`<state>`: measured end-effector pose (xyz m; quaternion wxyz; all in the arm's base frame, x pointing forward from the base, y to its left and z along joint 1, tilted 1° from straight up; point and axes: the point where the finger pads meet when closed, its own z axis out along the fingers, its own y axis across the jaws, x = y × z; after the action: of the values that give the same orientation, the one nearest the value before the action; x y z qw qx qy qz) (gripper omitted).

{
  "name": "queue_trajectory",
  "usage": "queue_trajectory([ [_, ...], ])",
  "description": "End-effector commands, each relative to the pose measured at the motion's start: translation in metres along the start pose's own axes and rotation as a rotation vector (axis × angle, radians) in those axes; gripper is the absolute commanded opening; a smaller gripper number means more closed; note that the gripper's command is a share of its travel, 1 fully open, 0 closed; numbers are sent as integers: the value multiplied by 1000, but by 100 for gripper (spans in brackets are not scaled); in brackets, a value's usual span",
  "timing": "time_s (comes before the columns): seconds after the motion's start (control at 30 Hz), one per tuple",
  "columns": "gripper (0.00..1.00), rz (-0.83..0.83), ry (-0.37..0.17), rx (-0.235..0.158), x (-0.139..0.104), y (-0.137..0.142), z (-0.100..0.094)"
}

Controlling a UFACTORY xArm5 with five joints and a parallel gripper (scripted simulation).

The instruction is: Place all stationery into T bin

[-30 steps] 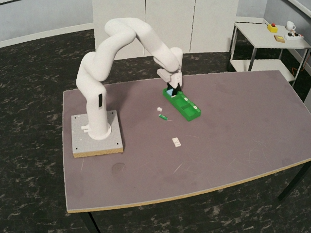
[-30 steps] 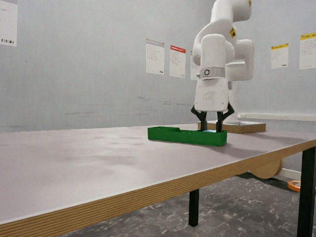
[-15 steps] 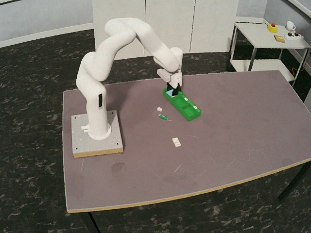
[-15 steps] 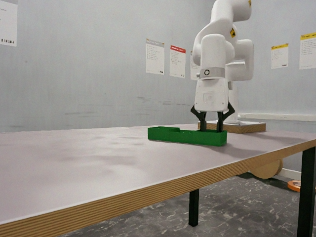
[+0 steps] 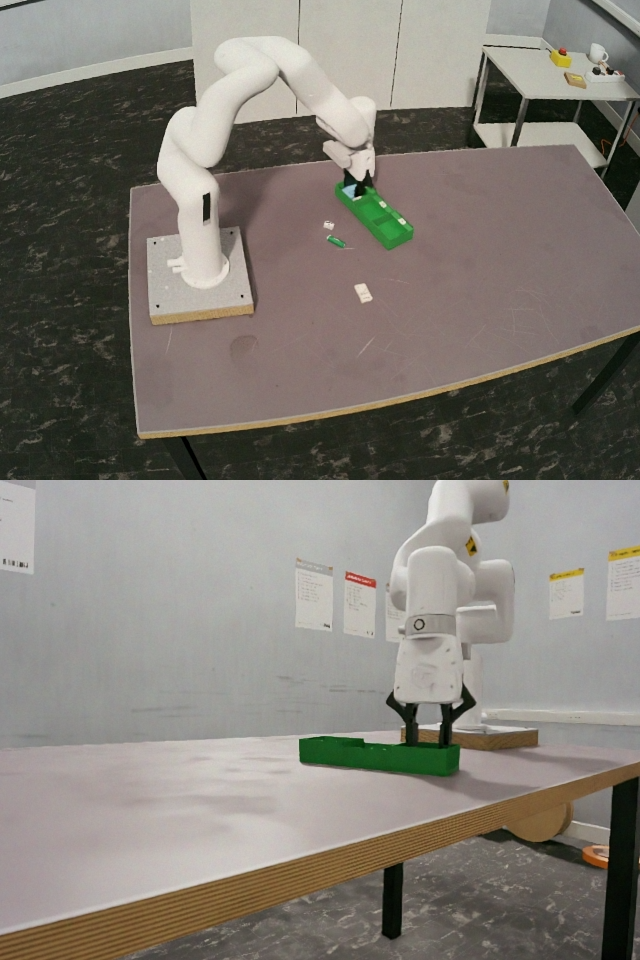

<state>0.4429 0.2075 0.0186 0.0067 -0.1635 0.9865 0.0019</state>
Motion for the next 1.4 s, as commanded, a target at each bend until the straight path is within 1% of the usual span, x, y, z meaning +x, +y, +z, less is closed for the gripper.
queue_trajectory([
  [0.0, 48, 0, -5, -1, -2, 0, -6],
  [0.07, 48, 0, -5, -1, -2, 0, -6],
  [0.57, 48, 0, -5, -1, -2, 0, -26],
  [0.63, 48, 0, -5, -1, -2, 0, -26],
  [0.67, 48, 0, -5, -1, -2, 0, -29],
  [0.83, 48, 0, -5, -1, -2, 0, -29],
  [0.87, 30, 50, -5, -1, 6, -3, -30],
  [0.93, 30, 150, -5, -1, 21, -11, -32],
  [1.13, 30, 371, 0, 0, 66, -32, -36],
  [1.2, 30, 371, 0, 0, 66, -32, -36],
  [1.23, 30, 477, -2, 0, 73, -36, -37],
  [1.37, 30, 584, 2, 1, 103, -50, -40],
])
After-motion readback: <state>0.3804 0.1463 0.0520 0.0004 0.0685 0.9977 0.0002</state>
